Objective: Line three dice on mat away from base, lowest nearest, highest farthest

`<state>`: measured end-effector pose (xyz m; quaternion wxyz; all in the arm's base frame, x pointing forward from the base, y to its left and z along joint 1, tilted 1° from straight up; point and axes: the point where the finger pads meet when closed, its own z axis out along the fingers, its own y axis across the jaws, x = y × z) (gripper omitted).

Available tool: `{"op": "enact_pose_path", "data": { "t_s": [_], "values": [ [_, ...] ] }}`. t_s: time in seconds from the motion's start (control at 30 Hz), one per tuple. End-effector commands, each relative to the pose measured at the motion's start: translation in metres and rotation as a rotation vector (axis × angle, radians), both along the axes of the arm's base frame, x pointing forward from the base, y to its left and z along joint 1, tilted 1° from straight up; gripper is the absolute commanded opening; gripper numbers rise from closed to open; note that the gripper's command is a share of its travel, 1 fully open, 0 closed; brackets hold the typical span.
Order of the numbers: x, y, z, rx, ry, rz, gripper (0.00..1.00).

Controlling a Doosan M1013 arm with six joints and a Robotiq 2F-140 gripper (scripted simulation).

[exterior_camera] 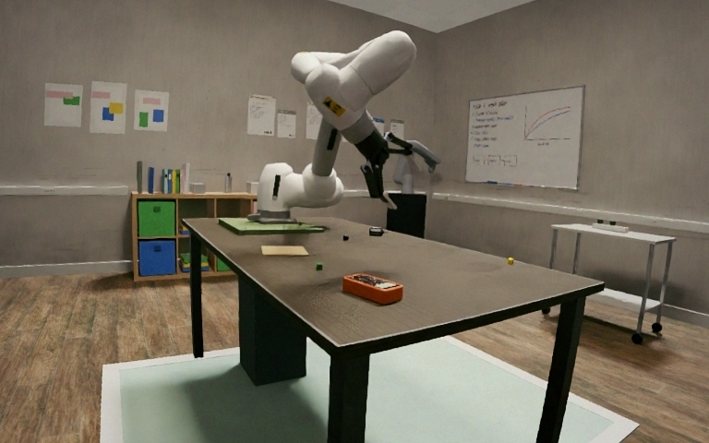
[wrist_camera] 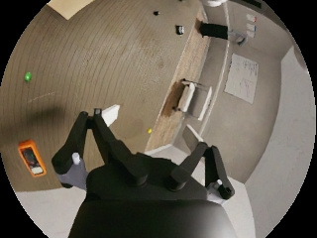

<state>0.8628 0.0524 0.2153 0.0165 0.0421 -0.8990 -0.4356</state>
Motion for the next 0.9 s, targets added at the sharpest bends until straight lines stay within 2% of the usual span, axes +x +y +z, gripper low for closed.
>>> {"op": "enact_pose_path", "data": {
  "t_s": [0.0, 0.57, 0.63, 0.7, 0.77, 0.8, 0.87],
  "values": [
    [0.0, 0.0, 0.001, 0.0, -0.002, 0.0, 1.0],
    [0.0, -0.001, 0.001, -0.002, -0.003, 0.001, 1.0],
    [-0.002, -0.012, -0.009, -0.05, -0.029, 0.022, 1.0],
    [-0.006, -0.041, -0.029, -0.157, -0.086, 0.075, 1.0],
    [-0.006, -0.047, -0.033, -0.179, -0.097, 0.087, 1.0],
    [-0.008, -0.062, -0.041, -0.232, -0.125, 0.117, 1.0],
    [-0.009, -0.074, -0.047, -0.271, -0.144, 0.14, 1.0]
  ]
}}
